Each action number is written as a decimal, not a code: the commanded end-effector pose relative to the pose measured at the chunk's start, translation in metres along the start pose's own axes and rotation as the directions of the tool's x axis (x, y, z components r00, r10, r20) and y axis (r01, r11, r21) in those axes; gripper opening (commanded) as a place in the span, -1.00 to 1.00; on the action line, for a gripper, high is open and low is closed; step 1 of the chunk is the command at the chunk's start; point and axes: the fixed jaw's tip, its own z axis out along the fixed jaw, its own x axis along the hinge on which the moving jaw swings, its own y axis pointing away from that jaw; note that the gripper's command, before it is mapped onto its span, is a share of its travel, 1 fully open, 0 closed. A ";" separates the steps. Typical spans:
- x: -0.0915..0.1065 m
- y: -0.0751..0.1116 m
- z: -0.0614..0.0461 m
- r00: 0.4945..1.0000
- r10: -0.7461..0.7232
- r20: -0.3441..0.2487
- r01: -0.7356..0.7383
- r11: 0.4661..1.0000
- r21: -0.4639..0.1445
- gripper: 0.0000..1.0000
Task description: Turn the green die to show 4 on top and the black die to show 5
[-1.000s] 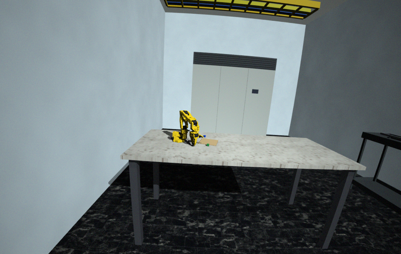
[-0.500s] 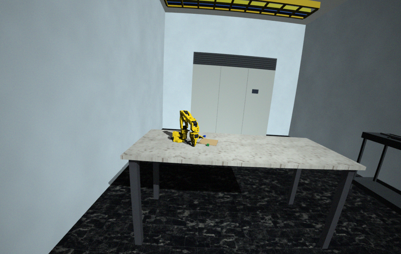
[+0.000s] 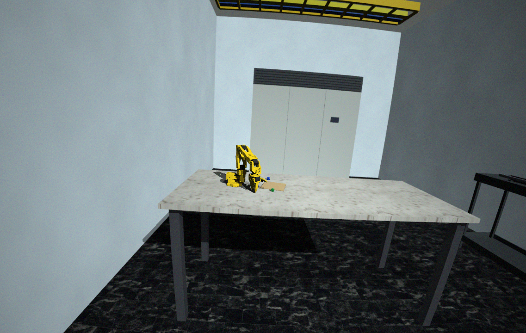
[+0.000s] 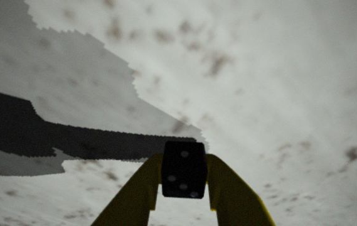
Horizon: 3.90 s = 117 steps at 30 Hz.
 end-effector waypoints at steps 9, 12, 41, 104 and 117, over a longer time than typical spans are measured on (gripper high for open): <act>0.001 -0.002 0.000 1.000 0.001 0.001 -0.001 1.000 0.012 -1.00; 0.001 -0.002 0.000 1.000 0.001 0.001 -0.001 1.000 0.012 -1.00; 0.001 -0.002 0.000 1.000 0.001 0.001 -0.001 1.000 0.012 -0.82; 0.001 -0.001 -0.060 1.000 0.001 0.001 -0.001 1.000 0.012 -0.47; 0.001 -0.001 -0.060 1.000 0.001 0.001 -0.001 1.000 0.012 -0.47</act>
